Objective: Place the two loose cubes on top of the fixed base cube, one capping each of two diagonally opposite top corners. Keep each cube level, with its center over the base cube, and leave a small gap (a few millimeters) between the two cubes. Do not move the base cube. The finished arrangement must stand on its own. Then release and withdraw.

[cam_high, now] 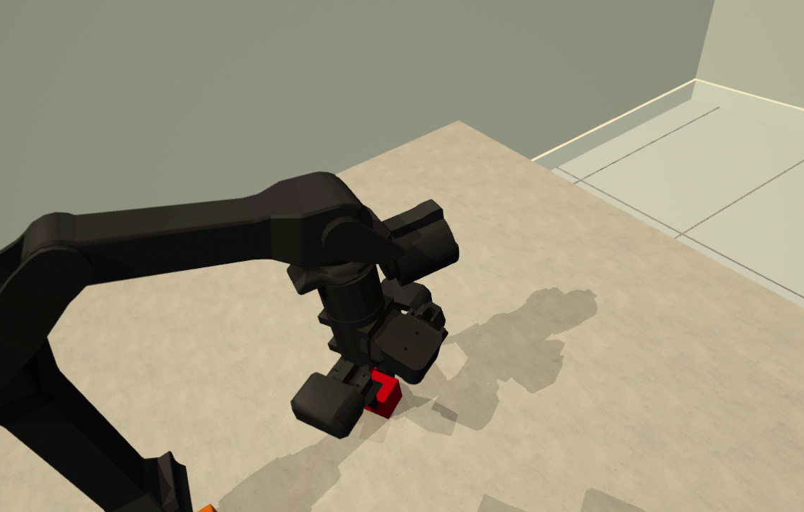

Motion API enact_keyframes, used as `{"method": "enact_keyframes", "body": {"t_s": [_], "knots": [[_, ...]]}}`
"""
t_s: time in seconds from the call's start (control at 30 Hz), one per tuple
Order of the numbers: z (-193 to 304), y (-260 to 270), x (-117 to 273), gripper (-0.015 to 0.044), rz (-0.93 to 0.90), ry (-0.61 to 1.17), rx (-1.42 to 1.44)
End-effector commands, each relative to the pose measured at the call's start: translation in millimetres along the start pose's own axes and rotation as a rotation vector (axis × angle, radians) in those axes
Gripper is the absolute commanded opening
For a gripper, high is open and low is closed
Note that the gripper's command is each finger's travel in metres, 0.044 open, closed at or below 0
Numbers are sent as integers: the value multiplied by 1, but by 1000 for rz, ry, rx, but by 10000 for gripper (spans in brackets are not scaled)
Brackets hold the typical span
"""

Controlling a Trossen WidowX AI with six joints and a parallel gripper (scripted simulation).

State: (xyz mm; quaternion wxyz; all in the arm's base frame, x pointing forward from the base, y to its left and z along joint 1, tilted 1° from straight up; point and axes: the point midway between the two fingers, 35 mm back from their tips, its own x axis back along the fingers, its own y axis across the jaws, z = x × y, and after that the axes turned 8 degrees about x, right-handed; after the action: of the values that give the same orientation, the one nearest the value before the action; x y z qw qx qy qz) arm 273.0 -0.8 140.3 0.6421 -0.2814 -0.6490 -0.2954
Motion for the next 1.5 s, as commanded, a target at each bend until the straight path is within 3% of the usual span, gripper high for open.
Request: {"method": "enact_keyframes", "body": {"t_s": [0.0,1.2,1.47], "knots": [[5,8,2,105,-5,-3,20],[87,78,-3,105,-12,4,266],[88,78,-25,105,-12,4,265]]}}
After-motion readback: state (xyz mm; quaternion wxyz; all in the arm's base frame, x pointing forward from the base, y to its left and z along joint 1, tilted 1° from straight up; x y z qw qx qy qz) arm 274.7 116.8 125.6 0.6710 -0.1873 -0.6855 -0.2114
